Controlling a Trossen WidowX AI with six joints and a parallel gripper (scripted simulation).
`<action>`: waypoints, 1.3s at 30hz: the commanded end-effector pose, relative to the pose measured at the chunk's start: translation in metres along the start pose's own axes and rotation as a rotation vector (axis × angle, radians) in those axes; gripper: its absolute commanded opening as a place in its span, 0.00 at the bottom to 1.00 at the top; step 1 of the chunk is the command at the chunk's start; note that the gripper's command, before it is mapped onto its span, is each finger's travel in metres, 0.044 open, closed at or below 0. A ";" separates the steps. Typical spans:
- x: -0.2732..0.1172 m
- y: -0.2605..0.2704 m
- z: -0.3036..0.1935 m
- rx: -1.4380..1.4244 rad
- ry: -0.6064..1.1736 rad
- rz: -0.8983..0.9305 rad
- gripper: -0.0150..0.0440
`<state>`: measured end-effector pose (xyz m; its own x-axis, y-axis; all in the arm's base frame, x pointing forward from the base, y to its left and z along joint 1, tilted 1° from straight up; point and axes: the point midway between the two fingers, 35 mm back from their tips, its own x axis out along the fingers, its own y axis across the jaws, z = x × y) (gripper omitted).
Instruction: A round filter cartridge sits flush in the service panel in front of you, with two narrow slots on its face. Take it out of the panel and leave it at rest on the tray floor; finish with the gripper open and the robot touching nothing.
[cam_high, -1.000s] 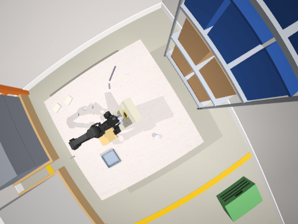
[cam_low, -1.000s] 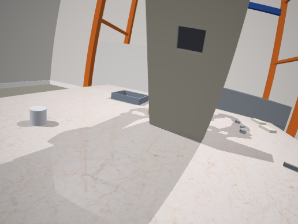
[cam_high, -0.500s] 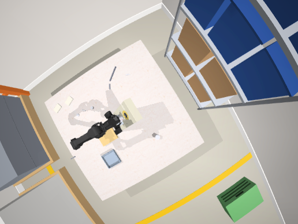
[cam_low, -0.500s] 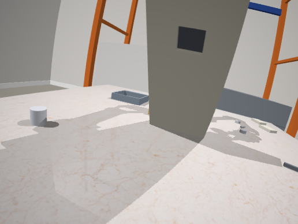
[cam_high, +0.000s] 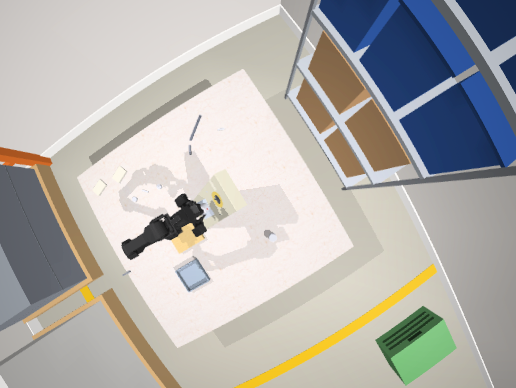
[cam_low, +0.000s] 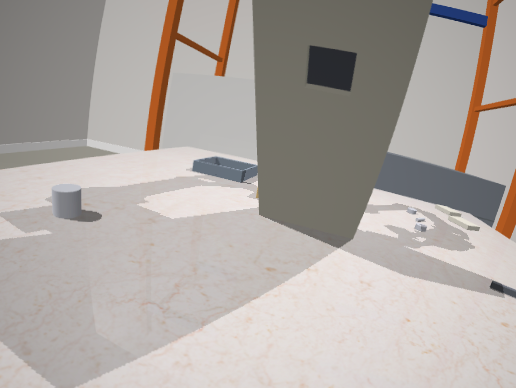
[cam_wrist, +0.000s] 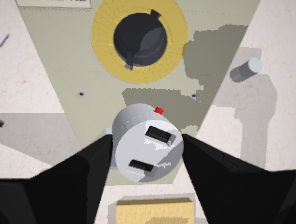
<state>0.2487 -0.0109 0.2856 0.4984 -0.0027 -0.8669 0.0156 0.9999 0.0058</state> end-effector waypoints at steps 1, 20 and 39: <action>-0.016 0.000 0.003 -0.004 -0.013 0.002 0.25; -0.041 -0.026 0.004 -0.008 0.000 -0.001 0.25; -0.033 -0.076 -0.001 0.003 0.010 -0.007 0.25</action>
<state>0.2296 -0.0880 0.3135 0.4894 -0.0101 -0.8720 0.0196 0.9998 -0.0006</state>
